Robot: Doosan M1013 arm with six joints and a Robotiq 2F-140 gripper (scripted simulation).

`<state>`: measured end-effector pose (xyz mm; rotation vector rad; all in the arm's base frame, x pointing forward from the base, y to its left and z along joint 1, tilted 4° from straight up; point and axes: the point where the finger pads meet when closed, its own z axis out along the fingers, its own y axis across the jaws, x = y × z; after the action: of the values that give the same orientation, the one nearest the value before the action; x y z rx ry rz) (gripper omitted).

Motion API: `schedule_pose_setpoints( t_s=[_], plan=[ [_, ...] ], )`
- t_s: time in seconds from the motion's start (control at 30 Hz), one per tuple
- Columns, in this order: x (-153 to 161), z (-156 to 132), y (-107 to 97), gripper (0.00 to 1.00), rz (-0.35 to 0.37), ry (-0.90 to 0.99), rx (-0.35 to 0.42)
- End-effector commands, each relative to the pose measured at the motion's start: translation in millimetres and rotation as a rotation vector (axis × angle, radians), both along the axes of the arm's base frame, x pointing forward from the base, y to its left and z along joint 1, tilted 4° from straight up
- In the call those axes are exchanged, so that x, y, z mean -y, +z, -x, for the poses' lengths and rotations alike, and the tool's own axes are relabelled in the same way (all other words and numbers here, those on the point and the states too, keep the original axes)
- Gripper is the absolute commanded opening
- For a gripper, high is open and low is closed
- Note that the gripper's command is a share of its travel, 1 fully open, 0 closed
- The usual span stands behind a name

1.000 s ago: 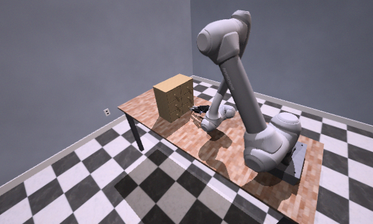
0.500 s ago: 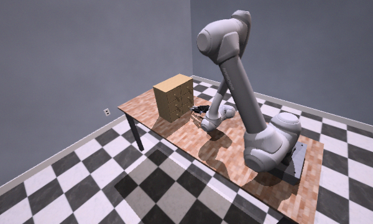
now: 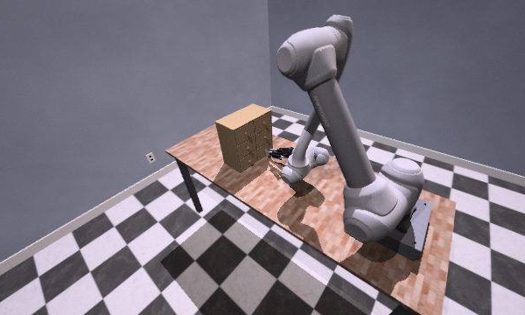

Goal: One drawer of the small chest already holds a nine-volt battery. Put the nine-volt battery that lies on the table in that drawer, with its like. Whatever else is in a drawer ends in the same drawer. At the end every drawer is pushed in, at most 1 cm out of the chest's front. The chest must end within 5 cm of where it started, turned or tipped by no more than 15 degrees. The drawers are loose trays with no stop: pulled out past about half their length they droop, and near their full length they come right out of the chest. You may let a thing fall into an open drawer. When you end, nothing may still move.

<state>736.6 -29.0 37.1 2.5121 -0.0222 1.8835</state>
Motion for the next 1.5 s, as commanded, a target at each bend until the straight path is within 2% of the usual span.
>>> schedule_pose_setpoints(
  t_s=[0.0,0.5,1.4,1.43,1.47],
  plan=[
    [0,-6,1,0.2,0.0,0.0,0.0],
    [0,-23,2,0.2,0.0,0.0,0.0],
    [0,-23,2,0.2,0.0,0.0,0.0],
    [0,-23,2,0.08,0.0,0.0,0.0],
    [0,-23,2,0.08,0.0,0.0,0.0]
  ],
)
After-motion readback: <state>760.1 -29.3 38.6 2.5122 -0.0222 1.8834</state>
